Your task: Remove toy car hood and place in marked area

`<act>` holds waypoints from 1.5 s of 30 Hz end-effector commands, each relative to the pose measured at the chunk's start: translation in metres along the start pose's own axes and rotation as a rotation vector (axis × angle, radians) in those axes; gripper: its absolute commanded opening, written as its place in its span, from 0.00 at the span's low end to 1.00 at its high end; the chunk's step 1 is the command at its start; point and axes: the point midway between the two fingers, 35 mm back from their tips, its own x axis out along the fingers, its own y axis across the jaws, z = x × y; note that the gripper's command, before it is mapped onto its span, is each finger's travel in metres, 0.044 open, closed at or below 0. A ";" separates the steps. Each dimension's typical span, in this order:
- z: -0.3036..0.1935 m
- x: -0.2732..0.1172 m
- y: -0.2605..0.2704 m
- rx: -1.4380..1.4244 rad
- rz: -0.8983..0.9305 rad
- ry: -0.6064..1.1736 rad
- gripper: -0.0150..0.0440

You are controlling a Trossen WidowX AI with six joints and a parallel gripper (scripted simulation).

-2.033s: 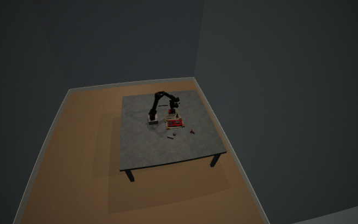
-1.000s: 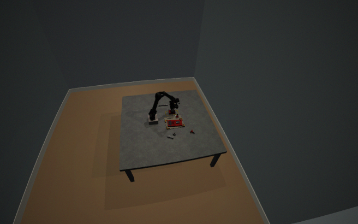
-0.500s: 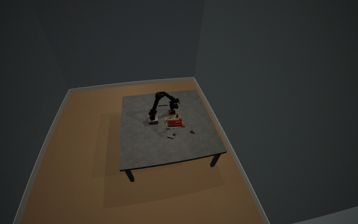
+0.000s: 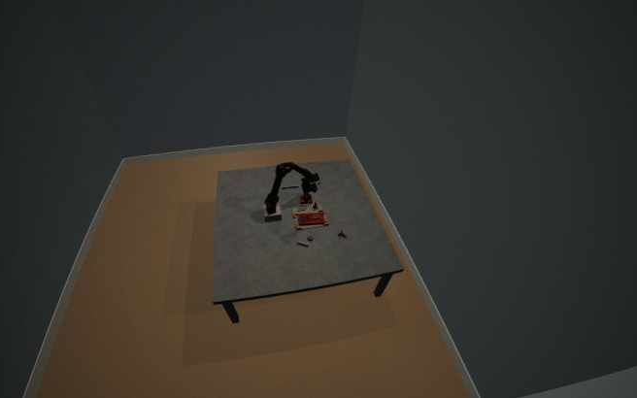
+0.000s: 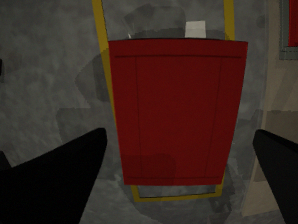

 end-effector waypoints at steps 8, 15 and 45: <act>0.002 -0.057 0.001 -0.004 0.018 -0.016 1.00; 0.002 -0.057 0.001 -0.004 0.018 -0.016 1.00; 0.002 -0.057 0.001 -0.004 0.018 -0.016 1.00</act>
